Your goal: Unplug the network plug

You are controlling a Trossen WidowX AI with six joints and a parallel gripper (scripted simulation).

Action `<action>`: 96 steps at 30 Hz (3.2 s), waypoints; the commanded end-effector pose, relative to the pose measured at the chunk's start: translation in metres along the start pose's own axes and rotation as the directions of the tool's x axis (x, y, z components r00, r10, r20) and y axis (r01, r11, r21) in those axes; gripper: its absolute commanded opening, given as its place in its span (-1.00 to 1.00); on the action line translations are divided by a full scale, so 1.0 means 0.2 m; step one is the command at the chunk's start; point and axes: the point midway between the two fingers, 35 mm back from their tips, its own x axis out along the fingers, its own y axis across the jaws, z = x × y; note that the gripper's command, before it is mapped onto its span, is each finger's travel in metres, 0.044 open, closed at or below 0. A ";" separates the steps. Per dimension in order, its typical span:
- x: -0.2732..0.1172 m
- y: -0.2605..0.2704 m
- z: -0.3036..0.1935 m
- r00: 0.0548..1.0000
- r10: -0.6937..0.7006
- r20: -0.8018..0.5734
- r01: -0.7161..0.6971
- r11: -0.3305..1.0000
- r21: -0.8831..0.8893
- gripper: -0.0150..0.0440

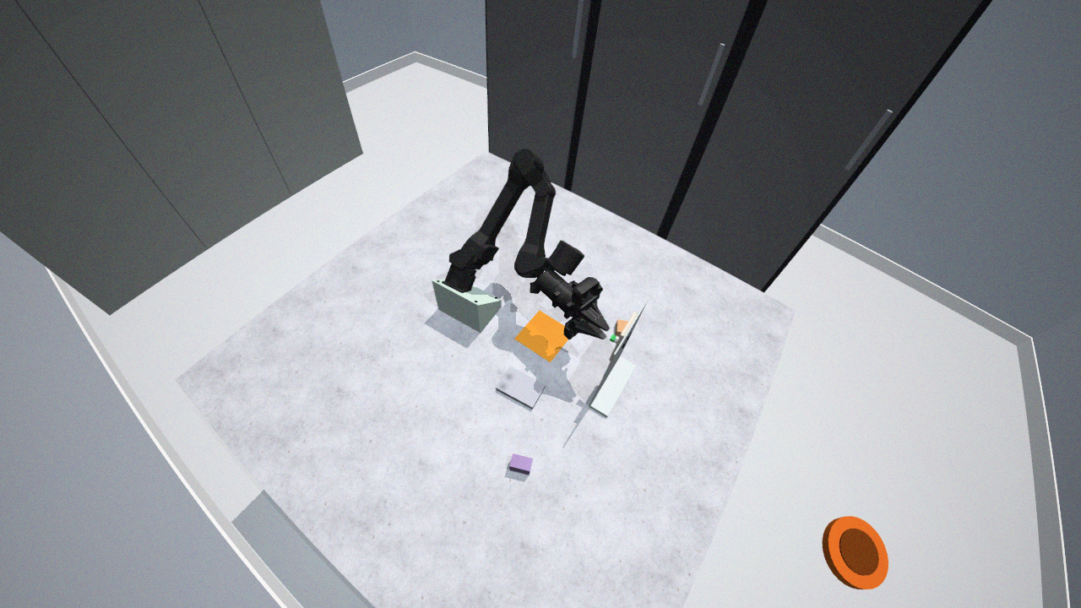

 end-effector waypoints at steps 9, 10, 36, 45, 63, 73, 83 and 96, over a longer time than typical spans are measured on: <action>0.09 0.00 0.02 1.000 -0.004 -0.001 0.004 1.000 0.001 0.04; 0.10 0.00 0.02 1.000 -0.004 -0.001 0.004 1.000 0.001 0.04; 0.12 0.00 0.03 1.000 -0.005 -0.001 0.005 1.000 0.001 -0.44; 0.12 0.00 0.03 1.000 -0.005 -0.001 0.005 1.000 0.001 -0.49; 0.06 0.00 0.02 1.000 -0.004 -0.001 0.004 1.000 0.001 -0.49; 0.03 0.00 0.01 1.000 -0.004 -0.001 0.004 1.000 0.001 -0.49; 0.01 0.00 0.00 1.000 -0.004 -0.002 0.004 1.000 0.001 -0.49; -0.03 0.00 -0.02 1.000 -0.003 -0.002 0.003 1.000 0.000 -0.49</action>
